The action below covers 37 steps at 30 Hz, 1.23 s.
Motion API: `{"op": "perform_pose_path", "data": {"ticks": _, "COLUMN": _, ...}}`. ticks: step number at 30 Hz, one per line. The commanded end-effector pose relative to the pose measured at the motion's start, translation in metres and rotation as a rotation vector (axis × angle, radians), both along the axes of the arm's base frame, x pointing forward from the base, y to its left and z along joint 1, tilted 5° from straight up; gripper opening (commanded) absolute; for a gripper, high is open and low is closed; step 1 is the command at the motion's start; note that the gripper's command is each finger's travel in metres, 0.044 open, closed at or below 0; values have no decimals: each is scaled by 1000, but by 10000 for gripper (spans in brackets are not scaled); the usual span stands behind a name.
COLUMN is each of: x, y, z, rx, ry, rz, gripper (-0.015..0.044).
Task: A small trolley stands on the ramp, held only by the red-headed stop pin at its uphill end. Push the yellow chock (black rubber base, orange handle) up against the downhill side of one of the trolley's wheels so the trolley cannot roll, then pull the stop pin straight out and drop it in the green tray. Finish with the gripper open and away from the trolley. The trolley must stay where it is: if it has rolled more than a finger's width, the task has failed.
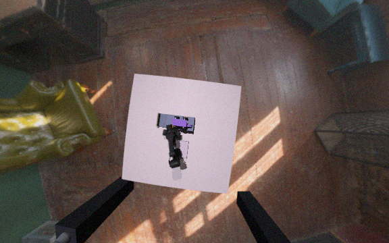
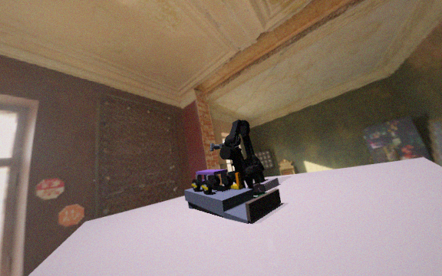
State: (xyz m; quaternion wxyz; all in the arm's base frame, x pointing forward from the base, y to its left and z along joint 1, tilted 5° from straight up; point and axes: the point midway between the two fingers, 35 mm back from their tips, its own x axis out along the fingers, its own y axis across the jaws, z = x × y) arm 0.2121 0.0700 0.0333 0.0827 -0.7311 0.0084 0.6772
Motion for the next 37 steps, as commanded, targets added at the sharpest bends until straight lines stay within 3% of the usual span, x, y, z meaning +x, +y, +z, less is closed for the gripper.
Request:
{"op": "perform_pose_path", "data": {"ticks": 1, "x": 0, "y": -1, "z": -1, "rx": 3, "ry": -1, "rz": 3, "gripper": 190}}
{"op": "perform_pose_path", "data": {"ticks": 7, "x": 0, "y": 0, "z": 0, "rx": 0, "ry": 0, "rz": 0, "gripper": 340}}
{"op": "perform_pose_path", "data": {"ticks": 20, "x": -4, "y": 0, "z": 26, "rx": 3, "ry": 0, "rz": 3, "gripper": 340}}
{"op": "perform_pose_path", "data": {"ticks": 24, "x": -5, "y": 1, "z": 37, "rx": 3, "ry": -1, "rz": 3, "gripper": 440}}
{"op": "perform_pose_path", "data": {"ticks": 37, "x": -6, "y": 4, "z": 73, "rx": 3, "ry": -1, "rz": 3, "gripper": 440}}
